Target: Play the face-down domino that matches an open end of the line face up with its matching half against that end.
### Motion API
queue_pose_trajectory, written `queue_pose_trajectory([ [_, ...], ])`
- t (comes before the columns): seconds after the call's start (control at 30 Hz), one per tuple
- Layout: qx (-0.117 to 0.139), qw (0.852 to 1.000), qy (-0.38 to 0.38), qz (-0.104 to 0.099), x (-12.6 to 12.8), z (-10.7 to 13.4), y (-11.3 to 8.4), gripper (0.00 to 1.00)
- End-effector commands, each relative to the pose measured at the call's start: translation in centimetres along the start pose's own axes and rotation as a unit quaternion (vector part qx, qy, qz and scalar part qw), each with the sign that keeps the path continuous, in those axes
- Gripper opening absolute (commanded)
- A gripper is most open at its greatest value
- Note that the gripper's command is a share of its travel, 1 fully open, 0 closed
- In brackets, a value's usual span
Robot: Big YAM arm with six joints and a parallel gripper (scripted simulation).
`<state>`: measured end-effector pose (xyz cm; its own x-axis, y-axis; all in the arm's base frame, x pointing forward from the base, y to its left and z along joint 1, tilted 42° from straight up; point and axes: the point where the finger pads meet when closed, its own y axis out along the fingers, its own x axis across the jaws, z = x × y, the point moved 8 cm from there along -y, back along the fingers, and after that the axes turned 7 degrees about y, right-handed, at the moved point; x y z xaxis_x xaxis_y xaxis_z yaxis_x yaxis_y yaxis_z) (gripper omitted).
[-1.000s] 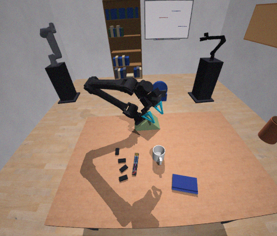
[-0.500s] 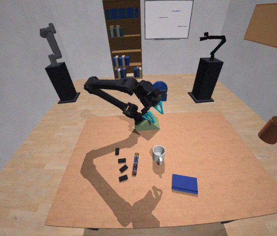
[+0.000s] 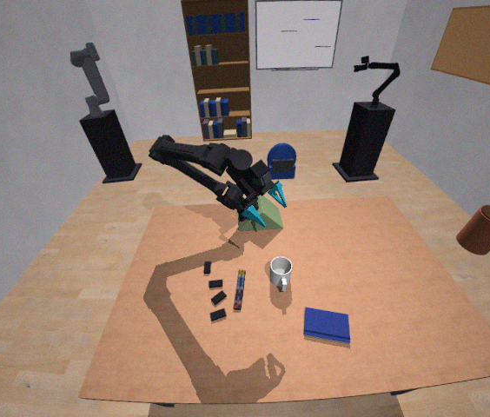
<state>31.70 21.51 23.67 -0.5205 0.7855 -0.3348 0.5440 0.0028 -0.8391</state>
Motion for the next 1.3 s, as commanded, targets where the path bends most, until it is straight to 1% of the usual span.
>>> queue_pose_trajectory([
  [0.0,-0.004,1.000,0.000,0.000,0.0,-0.3,-0.2,1.00],
  [0.3,-0.041,0.999,0.021,0.001,-0.7,-3.3,-1.5,1.00],
  [0.53,-0.041,0.999,0.021,0.001,-0.7,-3.3,-1.5,1.00],
  [0.57,-0.007,1.000,0.004,0.000,-0.1,-0.6,-0.3,1.00],
  [0.87,-0.041,0.999,0.021,0.001,-0.7,-3.3,-1.5,1.00],
  [1.1,-0.041,0.999,0.021,0.001,-0.7,-3.3,-1.5,1.00],
  [1.13,-0.015,1.000,0.014,0.001,-0.7,-0.8,-0.4,1.00],
  [1.27,-0.062,0.996,0.062,0.004,-3.3,-3.0,-1.3,1.00],
])
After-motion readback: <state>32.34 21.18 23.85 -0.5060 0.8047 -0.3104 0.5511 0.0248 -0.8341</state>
